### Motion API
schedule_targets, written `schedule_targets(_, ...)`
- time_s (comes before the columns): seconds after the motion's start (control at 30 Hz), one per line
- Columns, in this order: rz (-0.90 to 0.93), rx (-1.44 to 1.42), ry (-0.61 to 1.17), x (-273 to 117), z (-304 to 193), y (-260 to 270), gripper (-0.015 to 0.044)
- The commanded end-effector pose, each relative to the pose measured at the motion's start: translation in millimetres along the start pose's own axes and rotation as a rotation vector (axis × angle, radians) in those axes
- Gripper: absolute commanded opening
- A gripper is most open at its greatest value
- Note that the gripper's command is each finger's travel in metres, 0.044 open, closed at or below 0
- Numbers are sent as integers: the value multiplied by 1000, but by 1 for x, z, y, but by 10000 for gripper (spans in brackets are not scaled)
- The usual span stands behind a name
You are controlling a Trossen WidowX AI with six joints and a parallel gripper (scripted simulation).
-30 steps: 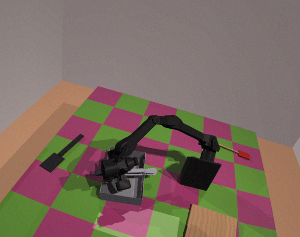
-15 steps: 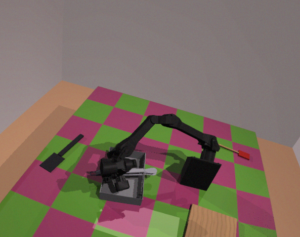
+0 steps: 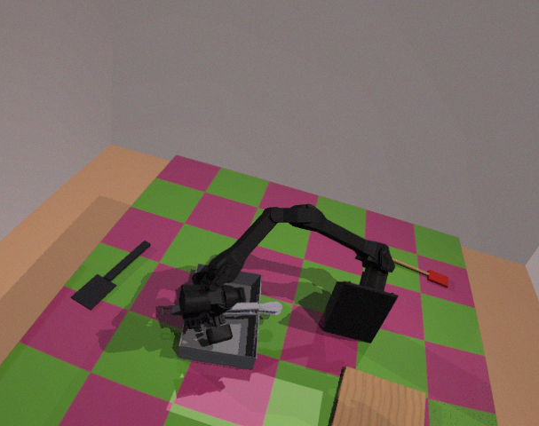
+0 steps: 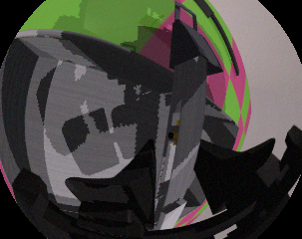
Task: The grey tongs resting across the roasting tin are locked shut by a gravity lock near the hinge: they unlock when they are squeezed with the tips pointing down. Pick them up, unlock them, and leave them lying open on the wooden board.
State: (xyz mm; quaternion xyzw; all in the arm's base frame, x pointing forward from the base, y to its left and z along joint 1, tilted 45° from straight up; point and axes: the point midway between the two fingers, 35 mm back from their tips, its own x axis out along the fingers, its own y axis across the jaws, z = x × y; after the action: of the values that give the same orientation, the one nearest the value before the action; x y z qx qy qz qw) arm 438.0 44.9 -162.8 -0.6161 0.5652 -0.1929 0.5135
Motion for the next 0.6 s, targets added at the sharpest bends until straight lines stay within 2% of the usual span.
schedule_targets(0.0,0,1,1,0,0,0,102)
schedule_targets(0.37,0,1,1,0,0,0,28)
schedule_targets(0.57,1,1,1,-2,0,-1,-129)
